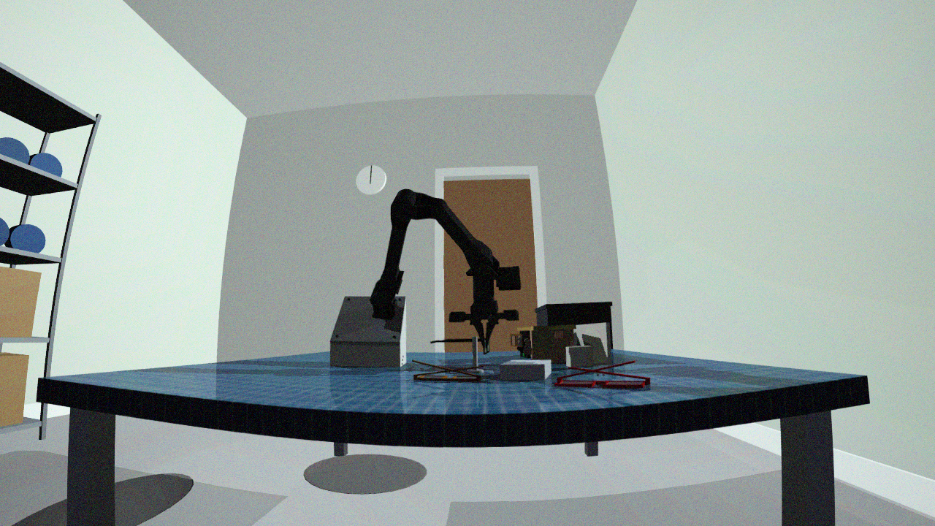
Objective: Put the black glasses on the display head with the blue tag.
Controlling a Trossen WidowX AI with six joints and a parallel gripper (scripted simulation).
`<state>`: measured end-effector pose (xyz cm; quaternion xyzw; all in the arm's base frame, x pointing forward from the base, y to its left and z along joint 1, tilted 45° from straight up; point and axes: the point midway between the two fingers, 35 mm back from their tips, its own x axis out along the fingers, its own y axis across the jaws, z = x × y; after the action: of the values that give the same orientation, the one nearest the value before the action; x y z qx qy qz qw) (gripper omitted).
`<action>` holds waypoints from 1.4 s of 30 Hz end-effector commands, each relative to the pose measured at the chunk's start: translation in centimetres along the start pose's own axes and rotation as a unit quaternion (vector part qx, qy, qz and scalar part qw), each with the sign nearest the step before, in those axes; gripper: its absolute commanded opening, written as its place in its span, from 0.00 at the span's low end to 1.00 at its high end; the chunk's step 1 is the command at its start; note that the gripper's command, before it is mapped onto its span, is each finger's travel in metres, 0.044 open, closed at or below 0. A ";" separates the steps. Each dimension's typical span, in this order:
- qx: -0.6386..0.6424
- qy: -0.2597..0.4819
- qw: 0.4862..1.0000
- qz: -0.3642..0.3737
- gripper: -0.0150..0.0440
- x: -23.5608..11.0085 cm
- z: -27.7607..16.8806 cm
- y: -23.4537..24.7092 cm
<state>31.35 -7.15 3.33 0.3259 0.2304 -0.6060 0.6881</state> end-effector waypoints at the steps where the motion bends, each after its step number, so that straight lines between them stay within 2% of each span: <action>1: -0.003 0.001 1.000 -0.004 0.25 0.5 -0.1 -0.3; 37: 0.003 -0.003 1.000 -0.003 0.25 3.5 0.2 -0.7; 41: 0.006 -0.004 1.000 0.000 0.43 3.2 0.3 -0.5; 42: 0.006 -0.004 1.000 0.000 0.44 3.2 0.3 -0.5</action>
<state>31.35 -9.57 1.10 0.3275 0.2240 -0.6091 0.6867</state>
